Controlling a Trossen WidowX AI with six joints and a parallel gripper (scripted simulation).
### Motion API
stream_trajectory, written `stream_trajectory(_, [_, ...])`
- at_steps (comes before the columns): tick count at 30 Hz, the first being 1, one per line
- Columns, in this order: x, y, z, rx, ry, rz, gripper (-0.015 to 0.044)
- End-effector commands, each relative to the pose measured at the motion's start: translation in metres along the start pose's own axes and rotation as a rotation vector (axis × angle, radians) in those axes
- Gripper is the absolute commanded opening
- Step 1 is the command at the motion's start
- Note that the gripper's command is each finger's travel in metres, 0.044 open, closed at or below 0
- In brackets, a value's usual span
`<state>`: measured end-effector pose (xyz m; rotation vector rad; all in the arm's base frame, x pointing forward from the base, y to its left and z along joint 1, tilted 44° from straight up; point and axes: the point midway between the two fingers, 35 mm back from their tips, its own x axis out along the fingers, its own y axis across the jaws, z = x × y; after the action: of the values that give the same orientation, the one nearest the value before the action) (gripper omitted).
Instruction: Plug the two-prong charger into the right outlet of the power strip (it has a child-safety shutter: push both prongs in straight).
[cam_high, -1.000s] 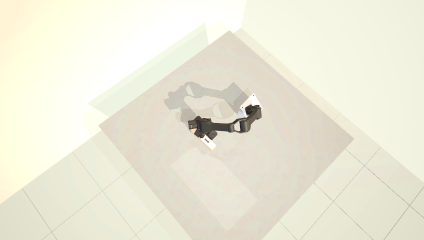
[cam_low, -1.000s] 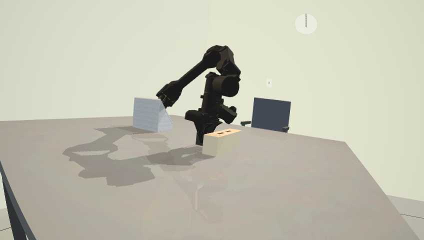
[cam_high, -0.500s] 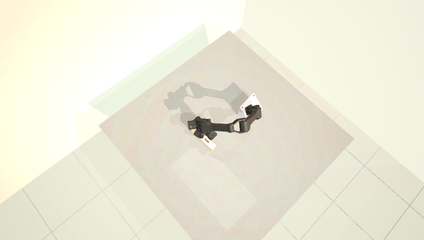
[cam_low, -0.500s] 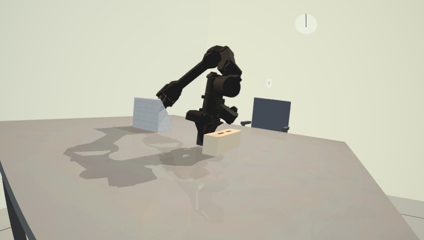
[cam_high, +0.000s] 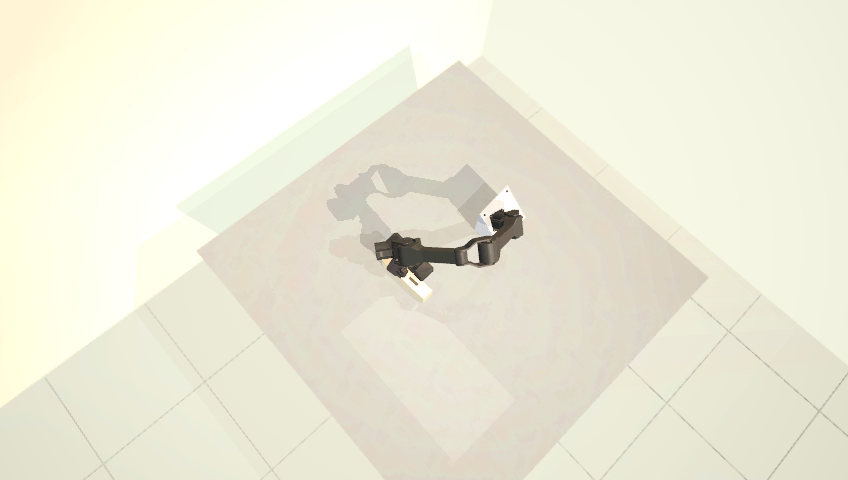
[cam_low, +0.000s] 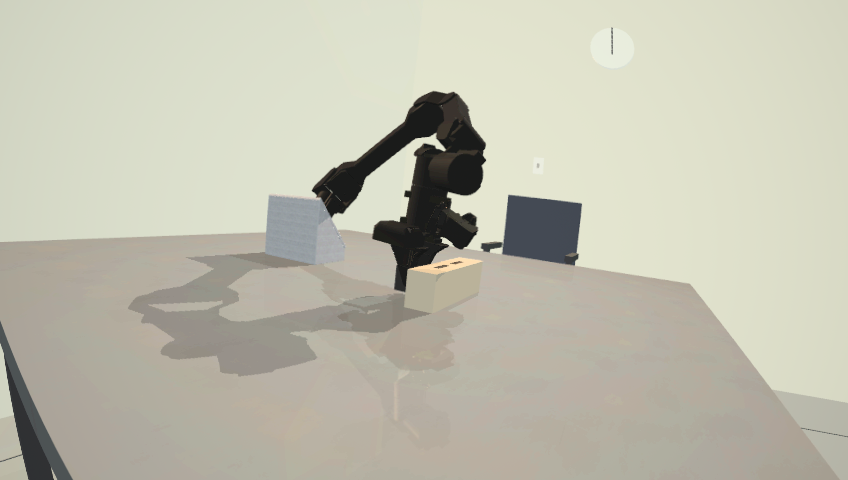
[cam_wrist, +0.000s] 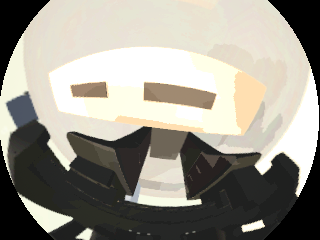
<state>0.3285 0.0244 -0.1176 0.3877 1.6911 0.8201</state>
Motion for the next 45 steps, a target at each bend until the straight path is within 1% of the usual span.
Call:
stream_trajectory(1, [-0.0001,0.0003,0.0118,-0.029,-0.028,-0.012,0.0000])
stream_trajectory(45, [0.0018,0.0002,0.0063,-0.028,-0.028,-0.012,0.0000])
